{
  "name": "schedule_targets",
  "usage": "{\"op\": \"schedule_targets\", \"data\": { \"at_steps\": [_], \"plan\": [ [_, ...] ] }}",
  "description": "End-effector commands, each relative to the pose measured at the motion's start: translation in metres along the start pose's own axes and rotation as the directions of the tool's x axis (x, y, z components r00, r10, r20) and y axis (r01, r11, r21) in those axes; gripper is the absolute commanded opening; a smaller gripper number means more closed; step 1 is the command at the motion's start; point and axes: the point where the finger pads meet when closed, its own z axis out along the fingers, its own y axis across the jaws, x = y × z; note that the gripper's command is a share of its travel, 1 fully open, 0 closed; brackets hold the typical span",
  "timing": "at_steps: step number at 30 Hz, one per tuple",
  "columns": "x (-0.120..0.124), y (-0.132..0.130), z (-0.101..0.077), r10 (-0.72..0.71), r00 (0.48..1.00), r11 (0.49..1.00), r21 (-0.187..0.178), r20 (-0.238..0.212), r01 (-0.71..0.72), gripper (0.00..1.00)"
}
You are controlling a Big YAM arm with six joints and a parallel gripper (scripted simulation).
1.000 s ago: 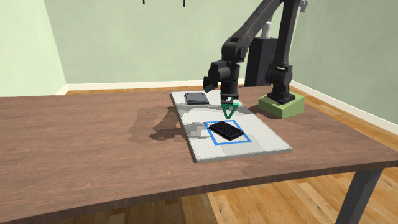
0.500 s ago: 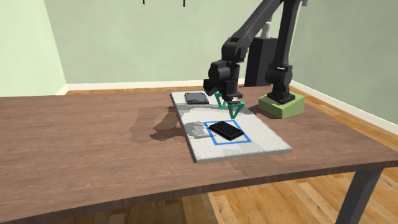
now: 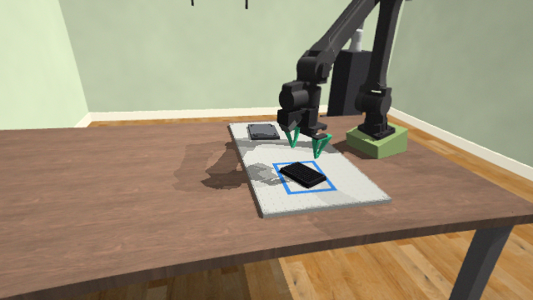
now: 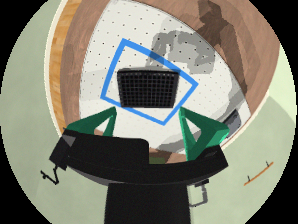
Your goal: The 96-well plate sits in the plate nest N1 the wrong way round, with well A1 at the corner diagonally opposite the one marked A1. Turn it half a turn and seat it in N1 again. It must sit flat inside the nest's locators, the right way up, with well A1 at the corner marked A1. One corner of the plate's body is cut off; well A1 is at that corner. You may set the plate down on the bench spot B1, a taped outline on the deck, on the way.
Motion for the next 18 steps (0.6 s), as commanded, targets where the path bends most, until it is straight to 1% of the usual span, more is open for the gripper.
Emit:
{"op": "schedule_targets", "data": {
  "at_steps": [1, 5, 9, 11, 14, 18],
  "plan": [
    [-0.0088, 0.0026, -0.0066, -0.141, 0.99, 0.99, 0.0, 0.007, 0.141, 1.0],
    [-0.0087, 0.0027, -0.0066, -0.271, 0.963, 0.963, 0.001, 0.007, 0.271, 1.0],
    [-0.0087, 0.0027, -0.0065, -0.397, 0.918, 0.918, 0.002, 0.007, 0.397, 1.0],
    [-0.0087, 0.0027, -0.0065, -0.397, 0.918, 0.918, 0.002, 0.007, 0.397, 1.0],
    [-0.0086, 0.0028, -0.0065, -0.486, 0.874, 0.874, 0.002, 0.007, 0.486, 1.0],
    [-0.0086, 0.0028, -0.0065, -0.598, 0.801, 0.801, 0.003, 0.006, 0.598, 1.0]
  ]
}}
